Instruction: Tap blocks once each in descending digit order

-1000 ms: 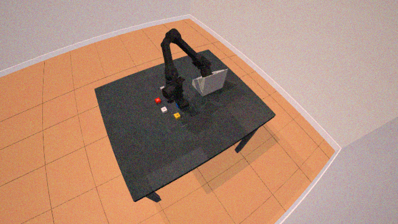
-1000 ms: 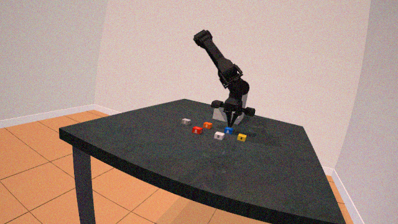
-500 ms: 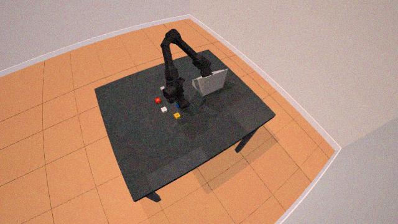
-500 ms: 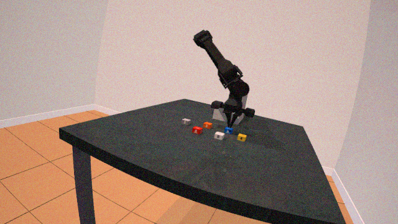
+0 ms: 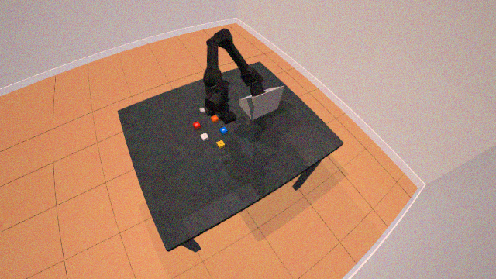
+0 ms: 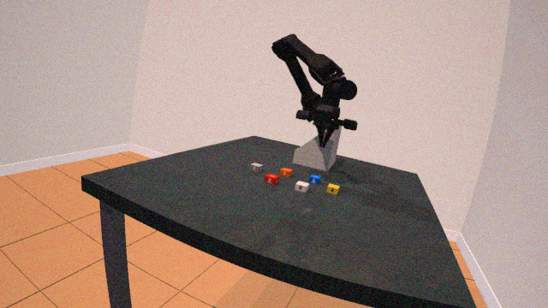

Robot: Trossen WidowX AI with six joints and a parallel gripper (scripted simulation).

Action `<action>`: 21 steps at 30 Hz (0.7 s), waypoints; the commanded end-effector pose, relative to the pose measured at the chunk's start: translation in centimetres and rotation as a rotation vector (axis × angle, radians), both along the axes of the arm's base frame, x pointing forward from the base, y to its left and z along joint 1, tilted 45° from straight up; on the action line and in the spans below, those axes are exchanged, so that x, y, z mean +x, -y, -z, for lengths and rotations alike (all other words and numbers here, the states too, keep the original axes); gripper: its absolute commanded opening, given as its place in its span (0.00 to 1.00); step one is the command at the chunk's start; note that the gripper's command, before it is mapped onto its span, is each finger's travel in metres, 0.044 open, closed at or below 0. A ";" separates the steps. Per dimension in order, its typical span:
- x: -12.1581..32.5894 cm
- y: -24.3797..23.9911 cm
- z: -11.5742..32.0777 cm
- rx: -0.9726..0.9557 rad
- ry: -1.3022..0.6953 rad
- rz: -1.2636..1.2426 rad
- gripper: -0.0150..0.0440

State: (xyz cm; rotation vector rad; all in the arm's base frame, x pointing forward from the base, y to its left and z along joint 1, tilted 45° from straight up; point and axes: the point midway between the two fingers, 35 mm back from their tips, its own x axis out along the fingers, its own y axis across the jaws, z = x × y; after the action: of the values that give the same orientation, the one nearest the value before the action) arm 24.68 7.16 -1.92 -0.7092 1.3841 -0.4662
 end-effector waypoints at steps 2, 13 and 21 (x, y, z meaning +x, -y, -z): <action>0.2 -0.2 -0.9 0.000 0.002 0.020 0.29; 10.1 5.0 -7.9 -0.003 0.010 0.022 0.29; 11.1 6.6 -7.5 -0.006 0.001 0.016 0.29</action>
State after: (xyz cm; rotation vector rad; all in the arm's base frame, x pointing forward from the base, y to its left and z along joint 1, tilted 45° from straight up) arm 35.31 1.40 6.15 -0.6937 1.3882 -0.4886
